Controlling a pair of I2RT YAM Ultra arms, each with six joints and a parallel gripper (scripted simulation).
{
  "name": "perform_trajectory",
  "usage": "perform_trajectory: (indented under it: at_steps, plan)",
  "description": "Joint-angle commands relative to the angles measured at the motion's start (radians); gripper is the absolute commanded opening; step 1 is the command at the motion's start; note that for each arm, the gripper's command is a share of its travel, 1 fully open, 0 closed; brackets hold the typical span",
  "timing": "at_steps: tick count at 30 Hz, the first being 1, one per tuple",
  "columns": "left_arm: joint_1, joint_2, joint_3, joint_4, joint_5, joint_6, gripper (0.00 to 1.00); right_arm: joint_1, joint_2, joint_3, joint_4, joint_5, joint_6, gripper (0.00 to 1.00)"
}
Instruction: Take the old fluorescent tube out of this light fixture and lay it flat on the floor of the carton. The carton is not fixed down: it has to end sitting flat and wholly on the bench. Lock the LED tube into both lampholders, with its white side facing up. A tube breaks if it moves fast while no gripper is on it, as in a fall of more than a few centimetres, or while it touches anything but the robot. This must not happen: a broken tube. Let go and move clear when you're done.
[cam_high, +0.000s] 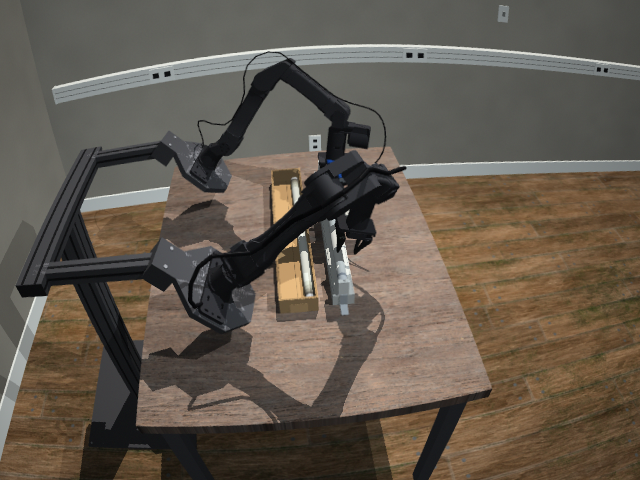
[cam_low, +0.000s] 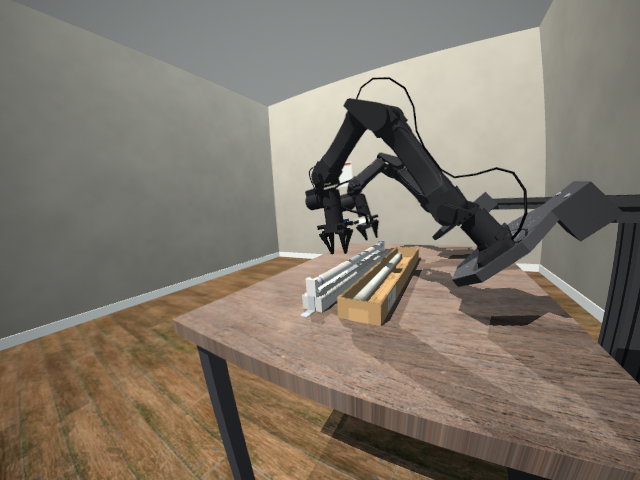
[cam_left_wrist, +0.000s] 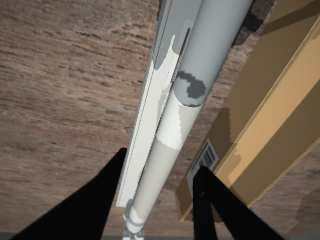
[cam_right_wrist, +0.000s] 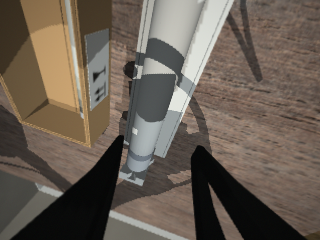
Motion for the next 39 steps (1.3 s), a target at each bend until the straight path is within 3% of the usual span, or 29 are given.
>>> perform_trajectory:
  at_steps: [1,10,16,25,26,39]
  plan:
    - [-0.022,-0.074,-0.071,0.153,-0.041,-0.013,0.49,0.042,-0.064,-0.064,0.120,0.076,0.021,0.49]
    - [-0.060,-0.245,-0.338,0.374,-0.096,-0.018,0.49,0.113,-0.191,-0.277,0.289,0.179,0.033,0.49]
    - [-0.076,-0.311,-0.441,0.451,-0.117,-0.021,0.49,0.142,-0.240,-0.361,0.350,0.215,0.035,0.49]
    - [-0.080,-0.318,-0.408,0.419,-0.096,-0.013,0.49,0.147,-0.248,-0.326,0.316,0.182,0.023,0.49]
    - [-0.050,-0.264,-0.472,0.469,-0.088,0.006,0.49,0.107,-0.202,-0.396,0.379,0.175,-0.001,0.49]
    - [-0.019,-0.186,-0.489,0.582,-0.064,0.025,0.49,0.046,-0.158,-0.437,0.518,0.151,-0.066,0.49]
